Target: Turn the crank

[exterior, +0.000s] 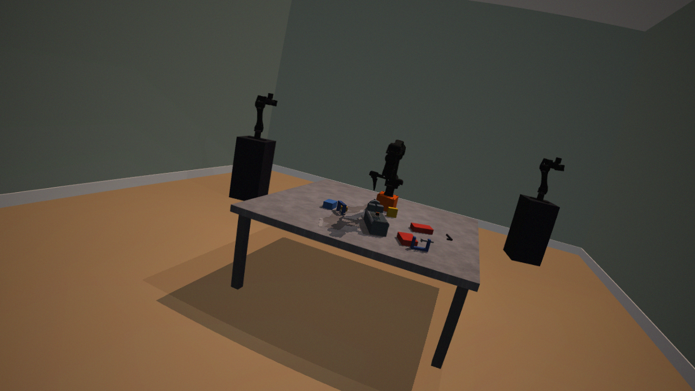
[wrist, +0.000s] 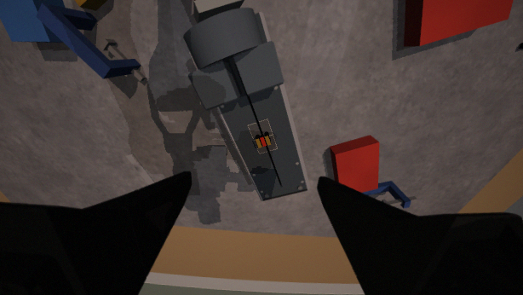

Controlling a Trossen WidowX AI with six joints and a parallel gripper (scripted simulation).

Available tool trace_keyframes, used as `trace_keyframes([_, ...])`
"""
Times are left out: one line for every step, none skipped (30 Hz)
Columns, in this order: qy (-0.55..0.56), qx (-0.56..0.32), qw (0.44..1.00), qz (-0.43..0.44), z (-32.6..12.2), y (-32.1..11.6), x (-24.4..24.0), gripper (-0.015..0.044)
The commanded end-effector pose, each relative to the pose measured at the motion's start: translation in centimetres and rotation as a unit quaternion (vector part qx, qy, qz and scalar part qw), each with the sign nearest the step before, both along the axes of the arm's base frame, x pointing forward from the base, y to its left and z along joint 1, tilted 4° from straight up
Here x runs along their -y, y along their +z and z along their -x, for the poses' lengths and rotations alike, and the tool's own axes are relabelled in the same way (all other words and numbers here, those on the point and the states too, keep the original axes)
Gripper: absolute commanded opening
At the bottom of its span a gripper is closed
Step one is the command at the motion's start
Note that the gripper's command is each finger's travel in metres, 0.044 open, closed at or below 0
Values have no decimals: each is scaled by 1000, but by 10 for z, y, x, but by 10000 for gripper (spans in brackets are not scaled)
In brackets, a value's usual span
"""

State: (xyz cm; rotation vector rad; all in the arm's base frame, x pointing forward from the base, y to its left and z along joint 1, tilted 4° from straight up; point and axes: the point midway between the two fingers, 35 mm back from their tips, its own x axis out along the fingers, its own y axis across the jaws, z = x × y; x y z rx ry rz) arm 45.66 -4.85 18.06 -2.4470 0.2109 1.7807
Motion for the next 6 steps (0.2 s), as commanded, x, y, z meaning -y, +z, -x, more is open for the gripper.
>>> trace_keyframes([0, 0, 1000, 0, 0, 0, 0, 440])
trace_keyframes([0, 0, 1000, 0, 0, 0, 0, 440])
trace_keyframes([0, 0, 1000, 0, 0, 0, 0, 440])
trace_keyframes([0, 0, 1000, 0, 0, 0, 0, 440])
trace_keyframes([0, 0, 1000, 0, 0, 0, 0, 440])
trace_keyframes([0, 0, 1000, 0, 0, 0, 0, 440])
